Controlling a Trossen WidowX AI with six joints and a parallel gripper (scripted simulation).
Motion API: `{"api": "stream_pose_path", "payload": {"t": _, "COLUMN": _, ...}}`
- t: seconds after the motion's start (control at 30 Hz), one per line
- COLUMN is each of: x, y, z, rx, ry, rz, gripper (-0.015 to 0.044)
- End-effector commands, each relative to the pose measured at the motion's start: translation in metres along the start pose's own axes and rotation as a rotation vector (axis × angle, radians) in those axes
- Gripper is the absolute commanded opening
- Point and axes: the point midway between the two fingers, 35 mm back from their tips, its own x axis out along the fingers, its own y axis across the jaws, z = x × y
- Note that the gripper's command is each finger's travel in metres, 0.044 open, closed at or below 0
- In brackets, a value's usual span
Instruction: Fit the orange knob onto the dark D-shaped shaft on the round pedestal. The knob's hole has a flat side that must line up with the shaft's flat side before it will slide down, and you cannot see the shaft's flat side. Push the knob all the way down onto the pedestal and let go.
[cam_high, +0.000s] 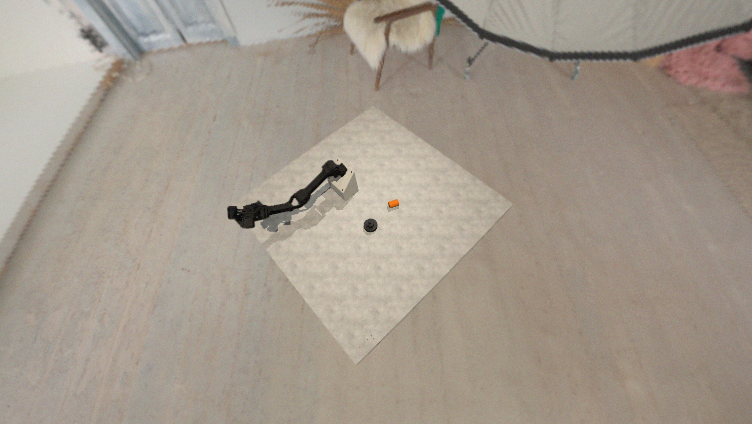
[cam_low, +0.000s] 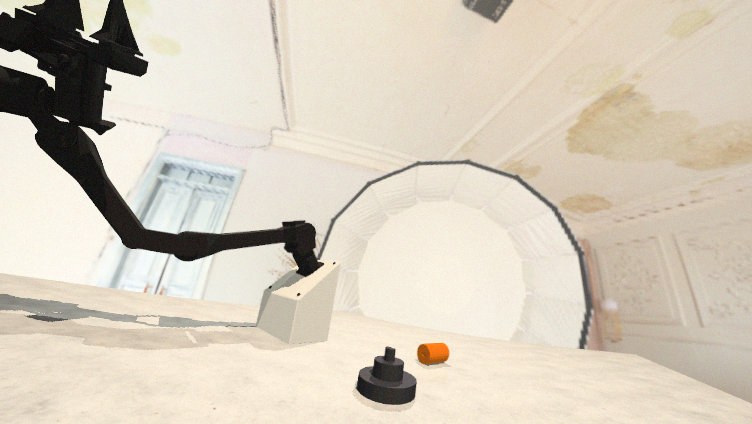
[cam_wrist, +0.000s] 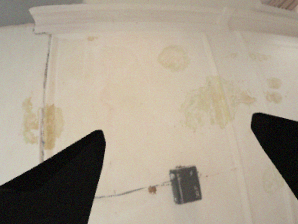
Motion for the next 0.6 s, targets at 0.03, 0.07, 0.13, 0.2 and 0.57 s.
{"api": "stream_pose_path", "payload": {"t": 0.03, "x": 0.048, "y": -0.025, "z": -0.072, "rx": -0.244, "ry": 0.093, "rz": -0.12, "gripper": 0.044}}
{"api": "stream_pose_path", "payload": {"t": 0.07, "x": 0.057, "y": -0.031, "z": -0.085, "rx": -0.289, "ry": 0.106, "rz": -0.145, "gripper": 0.044}}
{"api": "stream_pose_path", "payload": {"t": 0.13, "x": 0.074, "y": -0.044, "z": -0.111, "rx": -0.378, "ry": 0.131, "rz": -0.194, "gripper": 0.044}}
{"api": "stream_pose_path", "payload": {"t": 0.2, "x": 0.089, "y": -0.061, "z": -0.134, "rx": -0.45, "ry": 0.159, "rz": -0.239, "gripper": 0.044}}
{"api": "stream_pose_path", "payload": {"t": 0.57, "x": 0.153, "y": -0.195, "z": -0.243, "rx": -0.913, "ry": 0.341, "rz": -0.533, "gripper": 0.044}}
